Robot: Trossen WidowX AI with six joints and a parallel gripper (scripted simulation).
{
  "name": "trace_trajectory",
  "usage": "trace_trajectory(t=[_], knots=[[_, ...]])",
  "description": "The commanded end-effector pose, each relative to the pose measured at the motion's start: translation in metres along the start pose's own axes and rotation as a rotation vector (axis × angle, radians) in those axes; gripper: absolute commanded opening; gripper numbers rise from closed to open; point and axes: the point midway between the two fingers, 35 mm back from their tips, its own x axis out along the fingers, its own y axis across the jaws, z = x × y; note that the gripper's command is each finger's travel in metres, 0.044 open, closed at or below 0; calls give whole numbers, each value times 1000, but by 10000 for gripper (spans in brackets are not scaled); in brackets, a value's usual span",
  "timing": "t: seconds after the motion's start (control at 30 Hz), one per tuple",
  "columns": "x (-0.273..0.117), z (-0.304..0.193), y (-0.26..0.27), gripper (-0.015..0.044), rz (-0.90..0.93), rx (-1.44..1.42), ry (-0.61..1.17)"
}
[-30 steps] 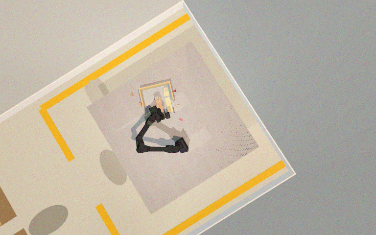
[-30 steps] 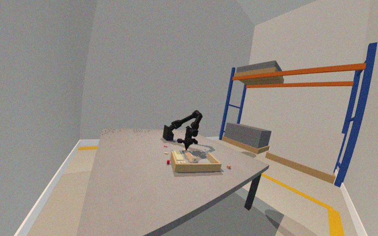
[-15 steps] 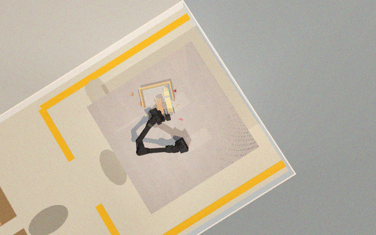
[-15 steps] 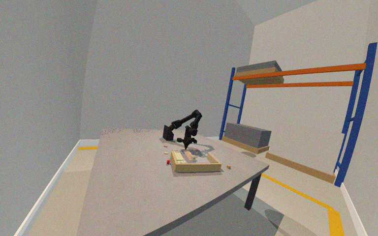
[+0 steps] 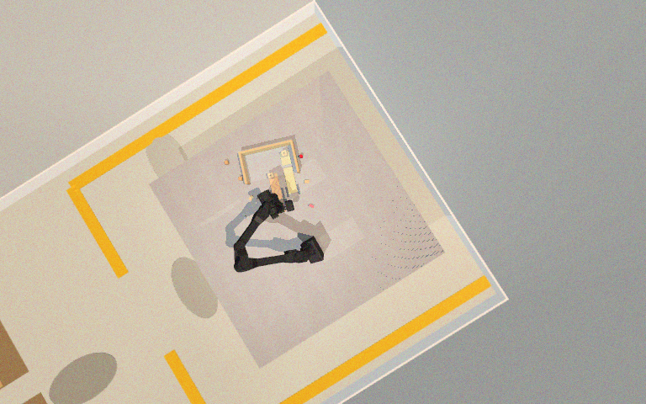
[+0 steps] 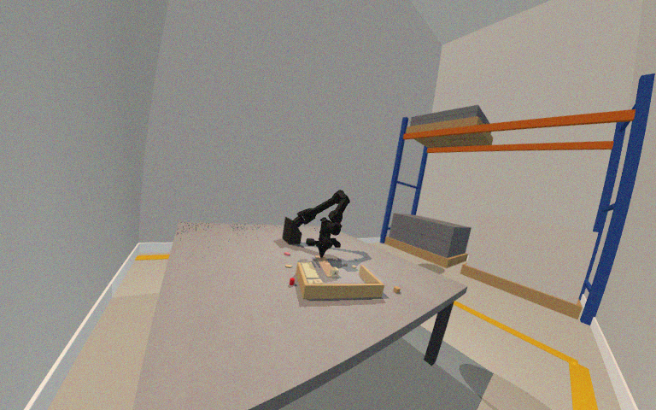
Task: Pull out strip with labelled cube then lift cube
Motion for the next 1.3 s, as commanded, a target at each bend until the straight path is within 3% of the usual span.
trace_trajectory(t=[0.0,1.27], knots=[[6,-16,0,0,-4,6,30],[5,-67,0,0,-4,8,32]])
